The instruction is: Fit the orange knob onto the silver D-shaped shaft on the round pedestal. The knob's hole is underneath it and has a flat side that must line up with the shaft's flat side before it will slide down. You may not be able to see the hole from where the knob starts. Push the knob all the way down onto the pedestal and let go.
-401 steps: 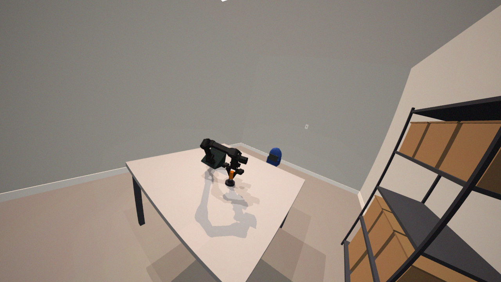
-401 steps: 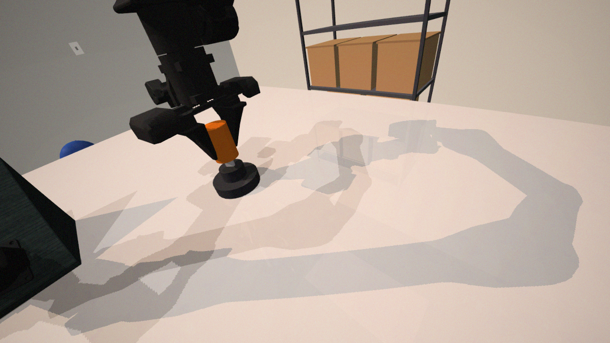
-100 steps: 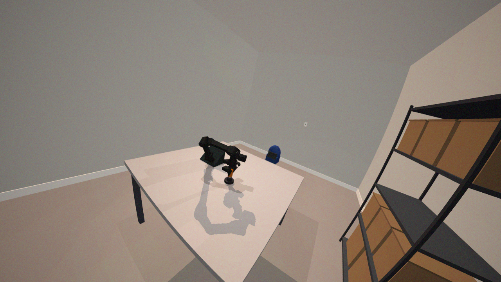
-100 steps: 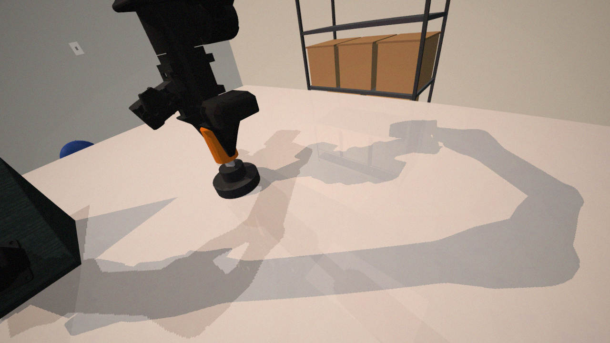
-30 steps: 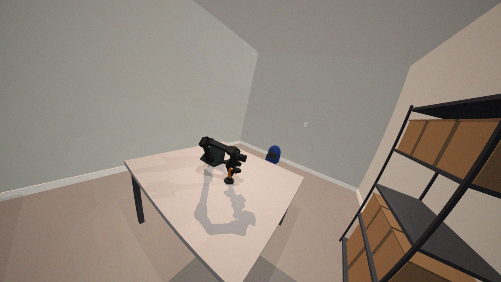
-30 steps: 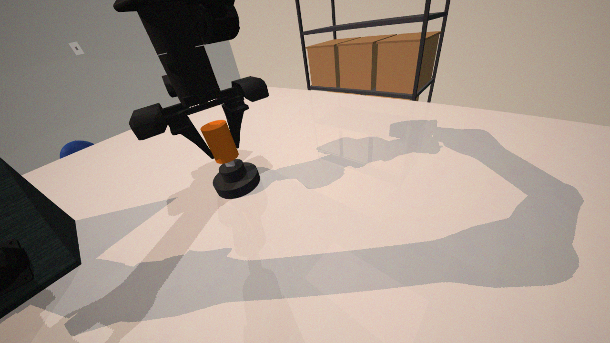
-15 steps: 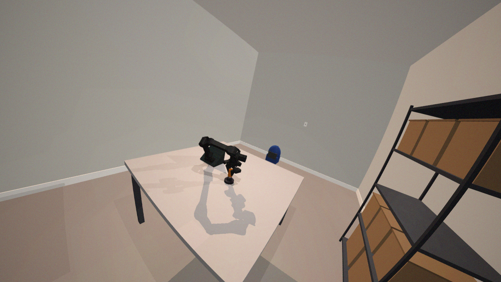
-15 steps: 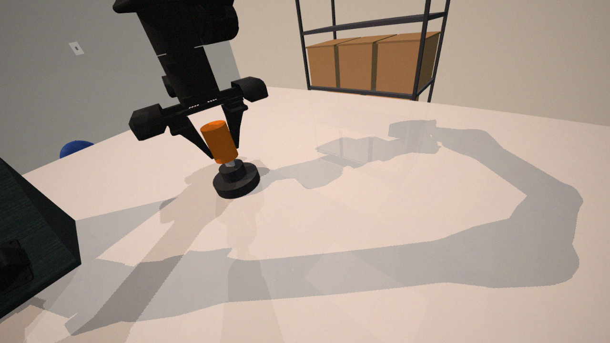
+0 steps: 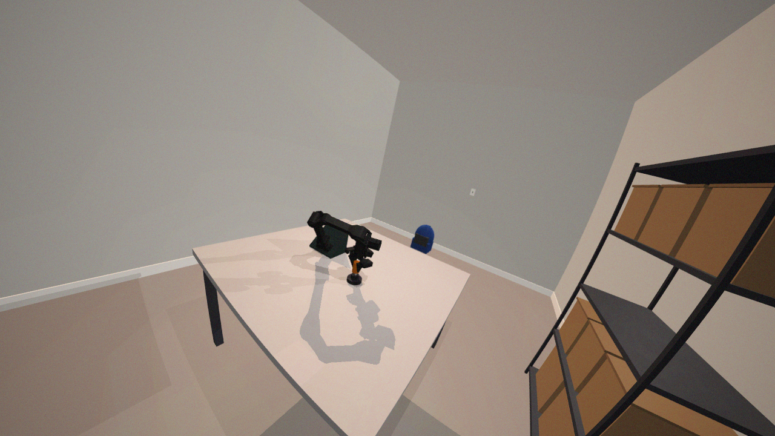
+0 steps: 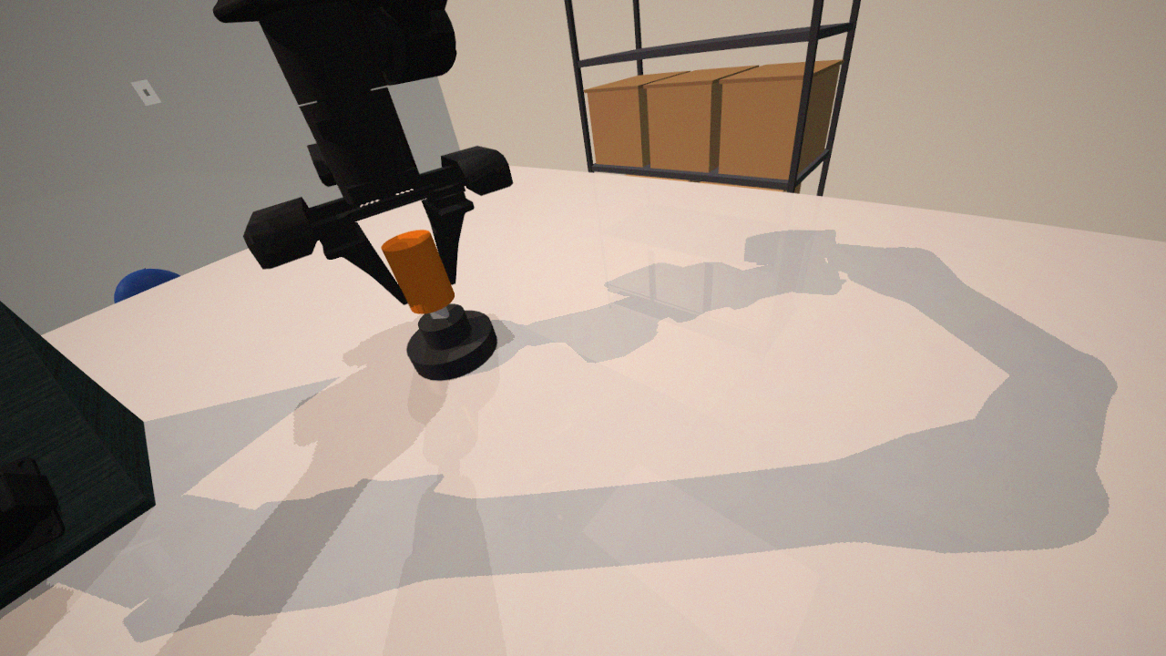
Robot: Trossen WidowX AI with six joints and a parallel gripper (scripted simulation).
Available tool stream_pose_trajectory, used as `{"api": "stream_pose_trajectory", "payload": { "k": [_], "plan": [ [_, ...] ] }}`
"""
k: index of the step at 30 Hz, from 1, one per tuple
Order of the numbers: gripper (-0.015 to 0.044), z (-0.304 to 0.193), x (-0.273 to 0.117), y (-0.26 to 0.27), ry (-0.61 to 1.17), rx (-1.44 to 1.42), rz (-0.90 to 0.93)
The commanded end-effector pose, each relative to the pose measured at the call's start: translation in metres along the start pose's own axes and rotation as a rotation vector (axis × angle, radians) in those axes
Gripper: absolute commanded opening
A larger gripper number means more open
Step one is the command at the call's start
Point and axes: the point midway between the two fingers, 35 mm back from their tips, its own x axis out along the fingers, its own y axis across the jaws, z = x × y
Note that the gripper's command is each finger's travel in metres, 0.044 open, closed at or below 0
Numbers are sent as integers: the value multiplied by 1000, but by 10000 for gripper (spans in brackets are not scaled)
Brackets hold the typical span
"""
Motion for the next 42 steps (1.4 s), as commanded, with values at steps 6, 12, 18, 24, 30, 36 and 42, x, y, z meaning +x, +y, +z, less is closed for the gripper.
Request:
{"api": "stream_pose_trajectory", "payload": {
  "k": [6,12,18,24,30,36,42],
  "plan": [
    [0,0,-4,-3,-2,201,-6],
    [0,2,-2,-3,-2,212,-6],
    [0,2,1,-2,-2,212,-6],
    [0,0,1,0,-2,212,-6],
    [0,-1,2,0,-2,212,-6],
    [0,0,2,0,-2,212,-6],
    [0,1,-1,-1,-2,212,-6]
  ]
}}
